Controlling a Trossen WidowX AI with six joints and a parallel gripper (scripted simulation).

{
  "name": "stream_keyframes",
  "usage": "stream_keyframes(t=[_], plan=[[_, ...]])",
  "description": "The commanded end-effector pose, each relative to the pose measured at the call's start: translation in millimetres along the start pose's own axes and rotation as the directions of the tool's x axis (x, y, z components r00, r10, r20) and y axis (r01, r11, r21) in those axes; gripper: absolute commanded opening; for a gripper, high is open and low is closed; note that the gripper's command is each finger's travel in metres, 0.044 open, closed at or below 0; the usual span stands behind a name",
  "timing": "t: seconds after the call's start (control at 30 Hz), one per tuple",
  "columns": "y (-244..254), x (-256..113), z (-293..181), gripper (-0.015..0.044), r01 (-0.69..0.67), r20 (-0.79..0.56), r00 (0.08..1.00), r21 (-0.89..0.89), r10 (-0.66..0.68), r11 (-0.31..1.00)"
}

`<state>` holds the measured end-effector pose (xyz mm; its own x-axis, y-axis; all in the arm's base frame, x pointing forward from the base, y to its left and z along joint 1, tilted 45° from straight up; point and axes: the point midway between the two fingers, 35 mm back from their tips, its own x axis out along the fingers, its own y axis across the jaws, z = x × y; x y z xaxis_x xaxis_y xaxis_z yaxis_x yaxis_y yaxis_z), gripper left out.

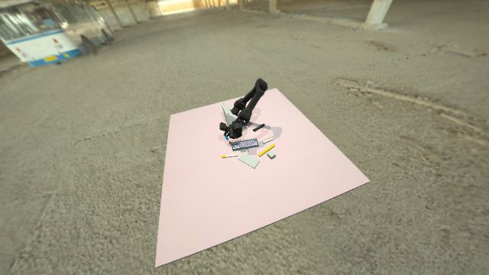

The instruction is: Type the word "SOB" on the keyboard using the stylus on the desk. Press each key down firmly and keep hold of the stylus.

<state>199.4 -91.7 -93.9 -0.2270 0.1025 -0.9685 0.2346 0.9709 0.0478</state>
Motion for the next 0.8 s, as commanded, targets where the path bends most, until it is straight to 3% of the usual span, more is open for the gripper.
stream_keyframes(t=[0.0,0.37,0.77], plan=[[6.9,-15.1,7.7,0.0000,0.042,0.090,0.995,0.086,-0.050,0.995],[30.1,-46.4,20.4,0.0000,0.031,0.291,0.950,0.280,-0.115,0.959],[60.1,-80.9,26.6,0.0000,-0.129,0.506,0.853,0.440,-0.126,0.889]])
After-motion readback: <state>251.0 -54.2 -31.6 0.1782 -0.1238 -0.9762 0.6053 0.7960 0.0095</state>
